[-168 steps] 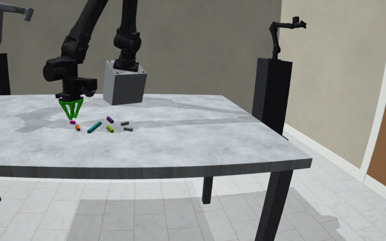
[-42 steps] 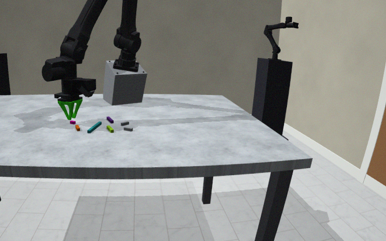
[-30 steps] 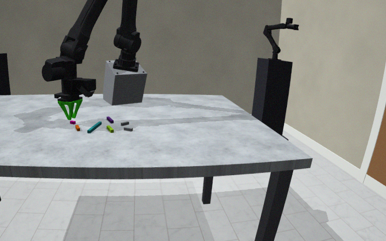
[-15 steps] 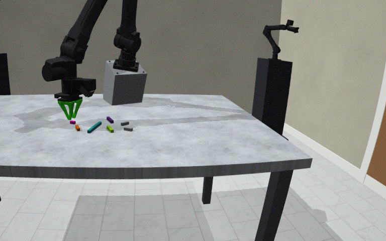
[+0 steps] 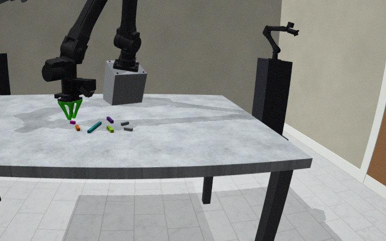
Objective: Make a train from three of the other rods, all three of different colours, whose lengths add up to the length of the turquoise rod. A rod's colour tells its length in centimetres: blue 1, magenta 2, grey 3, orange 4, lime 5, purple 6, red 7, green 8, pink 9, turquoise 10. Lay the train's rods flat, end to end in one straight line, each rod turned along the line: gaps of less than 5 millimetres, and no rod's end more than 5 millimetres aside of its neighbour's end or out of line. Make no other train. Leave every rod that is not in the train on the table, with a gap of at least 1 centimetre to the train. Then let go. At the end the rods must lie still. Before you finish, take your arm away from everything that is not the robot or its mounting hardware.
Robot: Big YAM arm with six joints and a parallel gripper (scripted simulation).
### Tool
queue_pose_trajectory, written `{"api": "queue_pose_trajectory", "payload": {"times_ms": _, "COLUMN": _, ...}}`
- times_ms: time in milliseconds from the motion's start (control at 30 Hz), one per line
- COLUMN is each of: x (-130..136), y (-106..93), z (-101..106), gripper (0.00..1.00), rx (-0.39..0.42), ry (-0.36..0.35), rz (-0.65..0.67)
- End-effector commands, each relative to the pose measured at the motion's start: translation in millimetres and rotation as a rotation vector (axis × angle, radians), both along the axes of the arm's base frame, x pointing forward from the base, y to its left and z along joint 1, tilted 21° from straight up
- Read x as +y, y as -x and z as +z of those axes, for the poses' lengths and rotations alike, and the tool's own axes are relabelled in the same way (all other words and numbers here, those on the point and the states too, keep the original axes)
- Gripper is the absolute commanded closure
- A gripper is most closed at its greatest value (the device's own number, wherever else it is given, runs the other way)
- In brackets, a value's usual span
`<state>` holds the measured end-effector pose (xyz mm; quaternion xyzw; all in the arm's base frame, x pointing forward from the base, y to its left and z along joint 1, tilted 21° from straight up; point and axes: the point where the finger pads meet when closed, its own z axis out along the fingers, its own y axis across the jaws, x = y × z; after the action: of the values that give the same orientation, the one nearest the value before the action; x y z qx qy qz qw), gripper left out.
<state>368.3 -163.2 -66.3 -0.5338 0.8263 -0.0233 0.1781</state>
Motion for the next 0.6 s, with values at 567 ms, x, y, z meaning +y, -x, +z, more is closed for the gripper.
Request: {"api": "queue_pose_trajectory", "payload": {"times_ms": 567, "x": -3.3, "y": -18.9, "z": -6.1, "gripper": 0.77, "rx": -0.032, "ry": 0.015, "rz": -0.002}}
